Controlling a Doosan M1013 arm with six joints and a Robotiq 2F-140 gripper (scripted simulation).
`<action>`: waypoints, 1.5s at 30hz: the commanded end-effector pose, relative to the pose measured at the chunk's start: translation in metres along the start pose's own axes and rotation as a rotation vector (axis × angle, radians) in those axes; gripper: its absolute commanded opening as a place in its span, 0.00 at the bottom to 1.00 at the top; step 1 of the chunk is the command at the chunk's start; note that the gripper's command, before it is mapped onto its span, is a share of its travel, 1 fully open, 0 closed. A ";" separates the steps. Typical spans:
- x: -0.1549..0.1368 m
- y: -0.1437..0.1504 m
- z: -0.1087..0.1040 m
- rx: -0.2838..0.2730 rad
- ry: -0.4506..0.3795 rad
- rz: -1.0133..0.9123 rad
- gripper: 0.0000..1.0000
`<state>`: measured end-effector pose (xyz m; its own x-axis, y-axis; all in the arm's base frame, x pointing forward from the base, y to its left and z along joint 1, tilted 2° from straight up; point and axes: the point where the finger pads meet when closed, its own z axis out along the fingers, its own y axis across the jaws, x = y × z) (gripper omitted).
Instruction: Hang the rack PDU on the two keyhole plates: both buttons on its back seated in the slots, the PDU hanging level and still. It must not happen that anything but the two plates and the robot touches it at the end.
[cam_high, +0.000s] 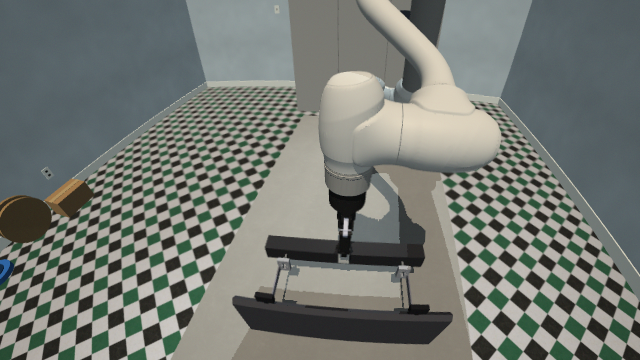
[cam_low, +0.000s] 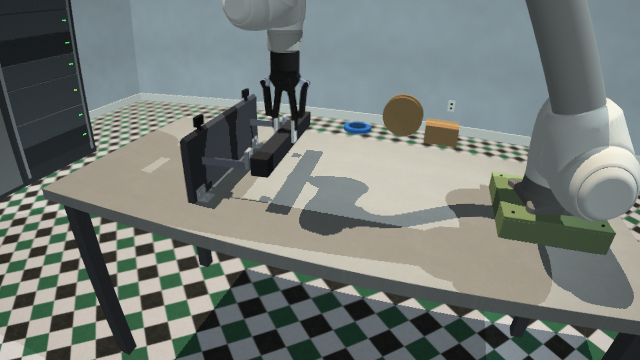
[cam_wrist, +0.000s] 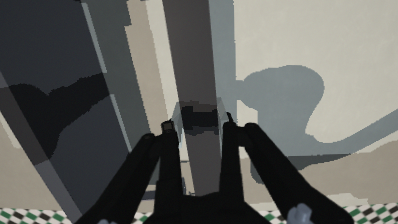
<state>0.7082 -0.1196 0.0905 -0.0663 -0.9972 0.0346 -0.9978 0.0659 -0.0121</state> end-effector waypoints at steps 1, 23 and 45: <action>0.000 0.000 0.000 0.000 0.000 0.000 0.00; 0.000 -0.002 0.000 0.000 0.000 0.000 0.00; 0.000 -0.018 0.000 0.000 0.000 0.000 0.00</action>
<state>0.7249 -0.1207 0.0907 -0.0663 -0.9972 0.0346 -0.9978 0.0659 -0.0121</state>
